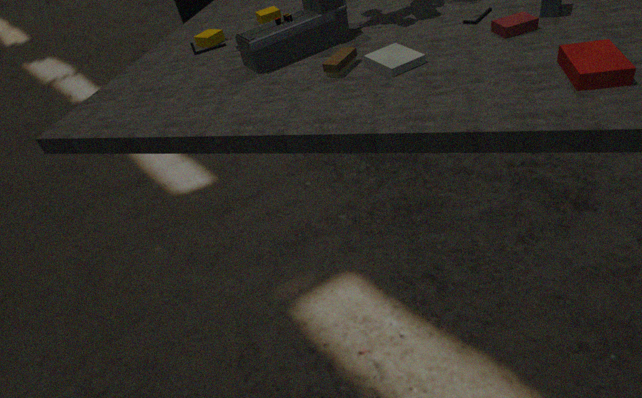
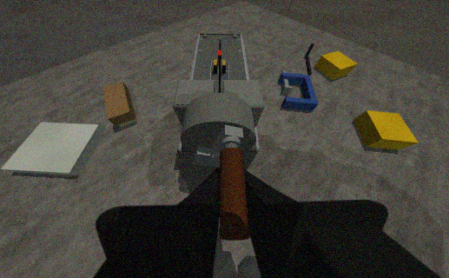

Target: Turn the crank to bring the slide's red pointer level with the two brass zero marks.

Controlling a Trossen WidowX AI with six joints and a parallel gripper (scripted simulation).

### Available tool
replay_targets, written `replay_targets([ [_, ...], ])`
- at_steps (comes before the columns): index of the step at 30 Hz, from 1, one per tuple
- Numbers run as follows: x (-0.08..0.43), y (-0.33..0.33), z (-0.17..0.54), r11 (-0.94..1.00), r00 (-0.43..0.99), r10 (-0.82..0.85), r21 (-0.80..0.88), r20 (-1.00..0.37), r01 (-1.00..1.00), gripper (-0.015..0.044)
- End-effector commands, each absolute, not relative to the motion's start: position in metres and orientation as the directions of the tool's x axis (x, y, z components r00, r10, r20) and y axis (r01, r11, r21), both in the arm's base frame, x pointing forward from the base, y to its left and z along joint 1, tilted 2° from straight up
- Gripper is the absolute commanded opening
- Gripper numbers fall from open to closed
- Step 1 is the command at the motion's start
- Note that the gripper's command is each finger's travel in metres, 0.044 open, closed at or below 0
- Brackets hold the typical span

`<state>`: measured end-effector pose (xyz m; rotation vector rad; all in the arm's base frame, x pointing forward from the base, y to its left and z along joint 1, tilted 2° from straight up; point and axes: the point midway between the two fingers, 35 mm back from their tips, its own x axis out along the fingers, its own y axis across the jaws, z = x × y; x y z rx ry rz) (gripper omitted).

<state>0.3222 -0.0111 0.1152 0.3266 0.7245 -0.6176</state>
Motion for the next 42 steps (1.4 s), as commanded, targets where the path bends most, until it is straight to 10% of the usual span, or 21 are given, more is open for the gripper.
replay_targets([
  [1,0.3167,-0.0177,0.1115,0.768,0.57,-0.428,0.05,-0.701,0.639,0.0],
  [42,0.3146,-0.0204,0.1067,0.768,0.57,-0.428,0.05,-0.701,0.639,0.0],
])
